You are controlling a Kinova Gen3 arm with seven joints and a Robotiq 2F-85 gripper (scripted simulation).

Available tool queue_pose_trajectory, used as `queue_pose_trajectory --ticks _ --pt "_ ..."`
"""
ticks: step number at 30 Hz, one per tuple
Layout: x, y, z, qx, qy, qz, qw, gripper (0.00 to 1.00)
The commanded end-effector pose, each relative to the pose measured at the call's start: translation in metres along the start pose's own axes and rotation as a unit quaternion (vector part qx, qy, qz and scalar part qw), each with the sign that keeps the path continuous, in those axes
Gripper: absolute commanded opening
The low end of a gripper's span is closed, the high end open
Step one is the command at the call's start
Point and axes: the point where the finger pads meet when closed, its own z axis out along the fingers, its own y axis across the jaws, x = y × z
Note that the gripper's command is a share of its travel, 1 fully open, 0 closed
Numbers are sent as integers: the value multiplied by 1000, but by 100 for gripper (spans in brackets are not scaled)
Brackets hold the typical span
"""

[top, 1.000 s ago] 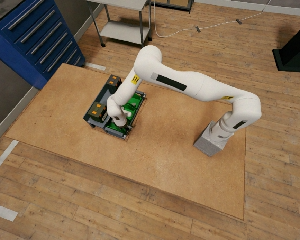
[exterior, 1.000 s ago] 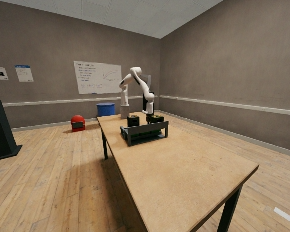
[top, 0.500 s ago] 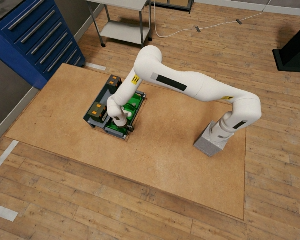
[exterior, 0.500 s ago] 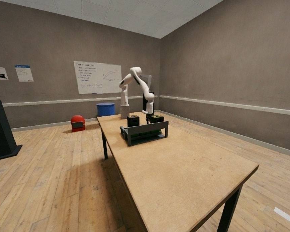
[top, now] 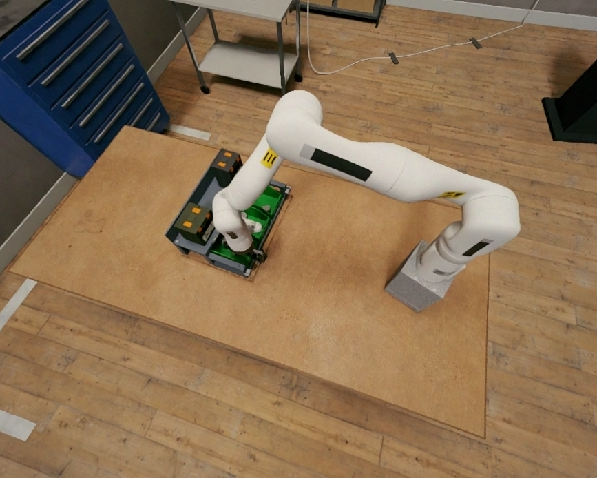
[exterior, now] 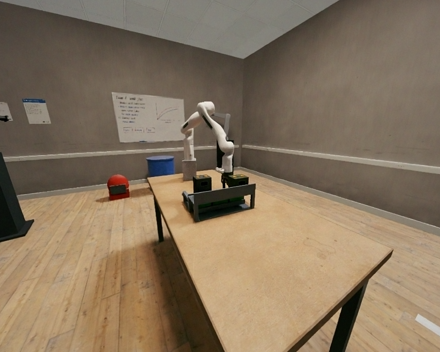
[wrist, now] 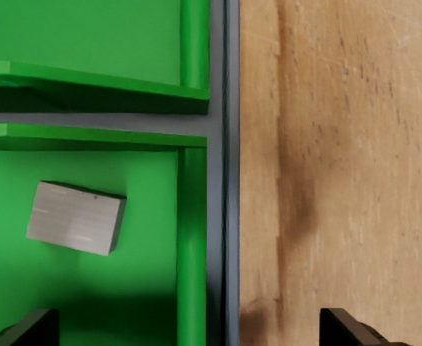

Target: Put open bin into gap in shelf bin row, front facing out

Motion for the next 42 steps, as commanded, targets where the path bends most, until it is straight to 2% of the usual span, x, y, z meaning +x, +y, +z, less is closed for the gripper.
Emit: queue_pose_trajectory --ticks 1,28,33,42 --pt "0 -1 -1 1 0 0 1000 100" --pt "0 -1 -1 1 0 0 1000 100" --pt "0 -1 -41 1 0 0 1000 100" --pt "0 -1 -41 1 0 0 1000 100"
